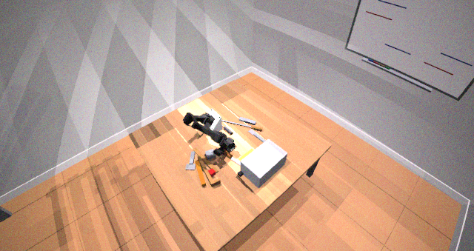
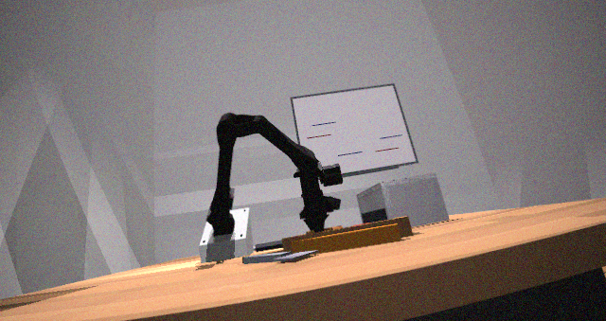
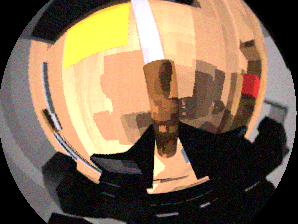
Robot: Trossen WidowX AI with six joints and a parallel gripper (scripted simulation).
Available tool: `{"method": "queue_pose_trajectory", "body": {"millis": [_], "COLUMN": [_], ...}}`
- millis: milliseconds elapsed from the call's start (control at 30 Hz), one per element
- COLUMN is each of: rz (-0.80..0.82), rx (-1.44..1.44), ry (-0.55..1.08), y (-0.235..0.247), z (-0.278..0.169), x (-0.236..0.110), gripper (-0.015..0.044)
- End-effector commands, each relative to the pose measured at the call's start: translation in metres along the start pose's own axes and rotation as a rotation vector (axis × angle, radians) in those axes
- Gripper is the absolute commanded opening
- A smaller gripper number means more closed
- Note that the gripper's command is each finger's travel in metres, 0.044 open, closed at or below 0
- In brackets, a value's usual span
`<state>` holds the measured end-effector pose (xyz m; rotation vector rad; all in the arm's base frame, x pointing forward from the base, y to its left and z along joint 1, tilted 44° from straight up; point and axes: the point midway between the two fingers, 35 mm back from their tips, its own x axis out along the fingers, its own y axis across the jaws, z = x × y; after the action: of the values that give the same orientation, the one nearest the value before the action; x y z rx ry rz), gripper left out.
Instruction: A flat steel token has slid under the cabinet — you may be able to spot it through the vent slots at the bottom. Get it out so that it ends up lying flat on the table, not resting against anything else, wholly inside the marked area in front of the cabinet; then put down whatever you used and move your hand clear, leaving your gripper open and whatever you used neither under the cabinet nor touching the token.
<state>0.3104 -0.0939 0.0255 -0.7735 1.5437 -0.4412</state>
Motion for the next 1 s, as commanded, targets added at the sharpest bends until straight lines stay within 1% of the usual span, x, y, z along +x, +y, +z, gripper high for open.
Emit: {"method": "queue_pose_trajectory", "body": {"millis": [0, 967], "rz": [-0.002, -0.002], "rx": [0.003, 0.005], "ry": [0.000, -0.001], "y": [0.000, -0.001], "z": [0.006, 0.037], "x": [0.000, -0.001], "gripper": [0.0000, 0.0000]}}
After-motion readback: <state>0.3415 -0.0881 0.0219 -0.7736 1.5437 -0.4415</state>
